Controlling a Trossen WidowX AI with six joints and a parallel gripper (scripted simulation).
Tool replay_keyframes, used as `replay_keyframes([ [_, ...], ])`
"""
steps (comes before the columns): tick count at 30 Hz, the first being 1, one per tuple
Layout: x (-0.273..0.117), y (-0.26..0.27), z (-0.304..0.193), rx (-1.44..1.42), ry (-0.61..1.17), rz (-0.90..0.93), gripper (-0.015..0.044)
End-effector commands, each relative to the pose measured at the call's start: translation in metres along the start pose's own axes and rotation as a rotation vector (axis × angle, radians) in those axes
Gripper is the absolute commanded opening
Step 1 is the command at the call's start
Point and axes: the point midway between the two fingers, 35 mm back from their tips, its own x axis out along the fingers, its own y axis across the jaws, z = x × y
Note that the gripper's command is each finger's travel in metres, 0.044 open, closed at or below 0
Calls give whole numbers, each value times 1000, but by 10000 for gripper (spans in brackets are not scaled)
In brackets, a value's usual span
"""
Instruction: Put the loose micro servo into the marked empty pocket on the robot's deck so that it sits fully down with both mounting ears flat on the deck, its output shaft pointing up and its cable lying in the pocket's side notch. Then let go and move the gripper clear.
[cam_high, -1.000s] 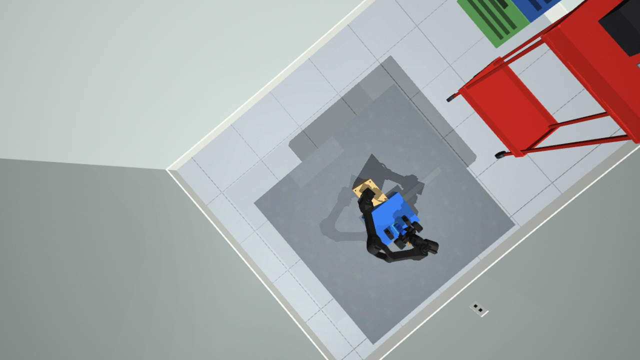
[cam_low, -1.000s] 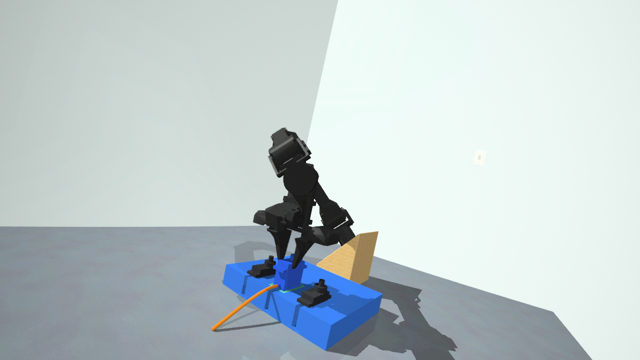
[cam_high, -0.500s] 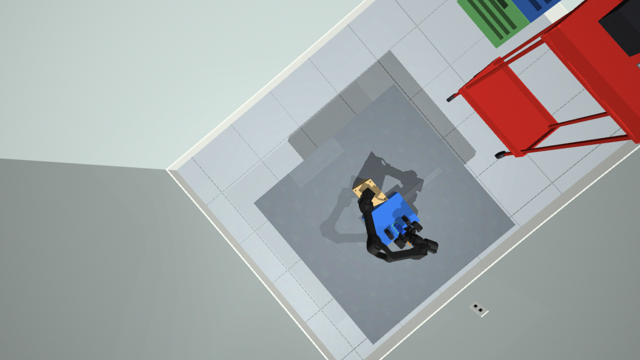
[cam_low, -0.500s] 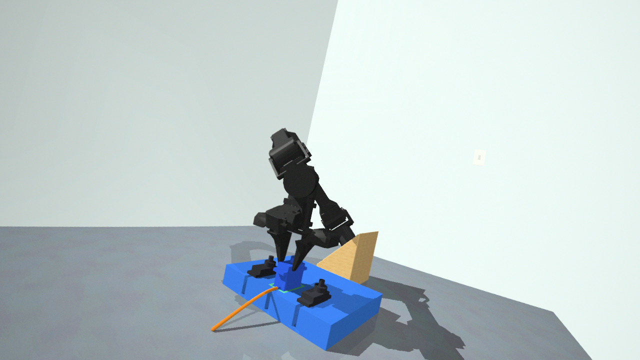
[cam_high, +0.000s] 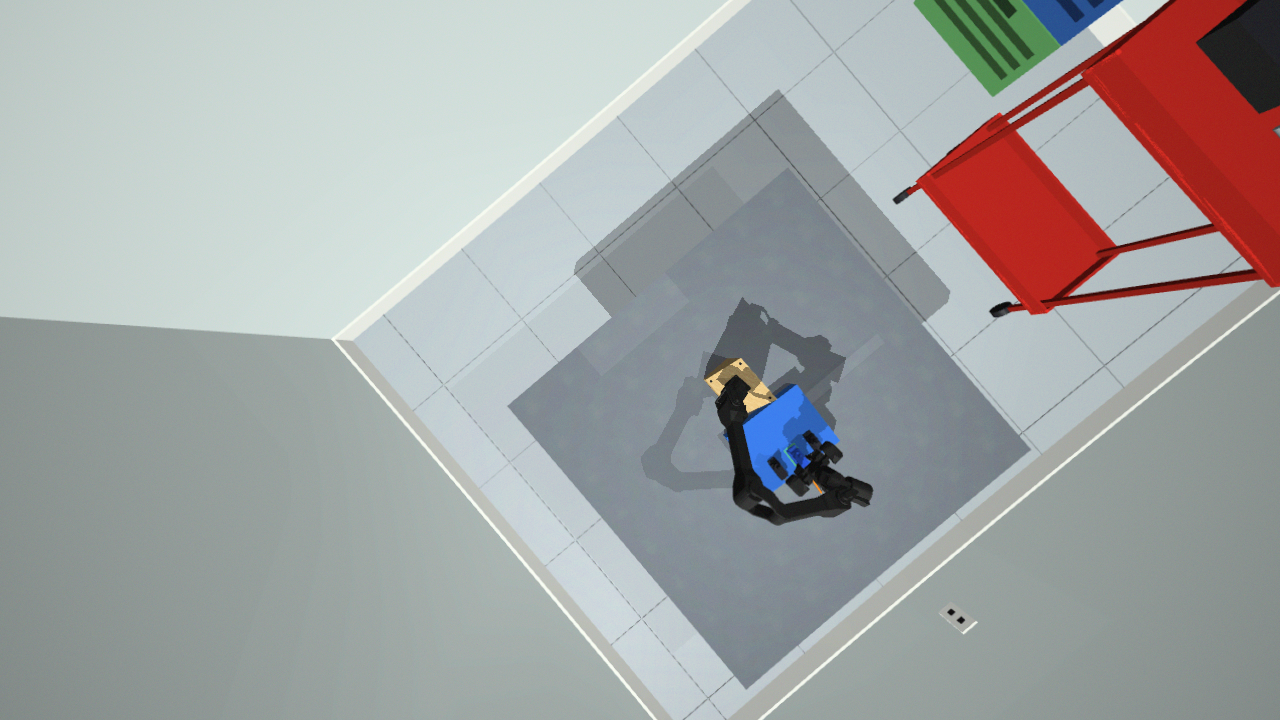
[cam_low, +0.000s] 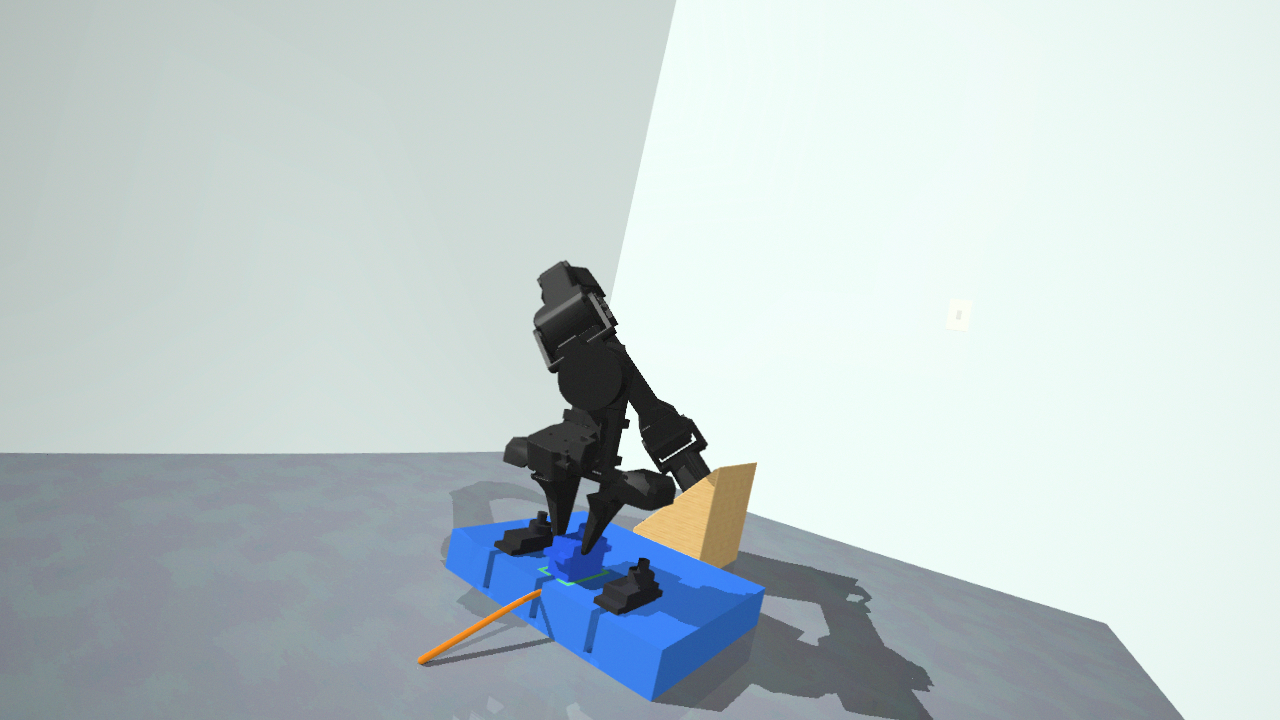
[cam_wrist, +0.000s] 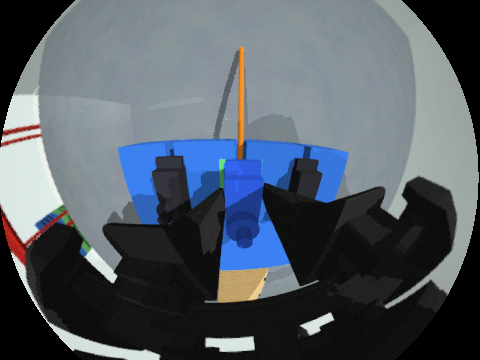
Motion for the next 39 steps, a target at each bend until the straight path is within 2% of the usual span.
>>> replay_keyframes([
  [1, 3, -1, 0, -7, -2, -9, 0],
  [31, 24, -1, 0, -7, -2, -10, 0],
  [38, 22, 0, -1, -7, -2, -9, 184],
  [39, 22, 0, -1, -7, -2, -9, 187],
])
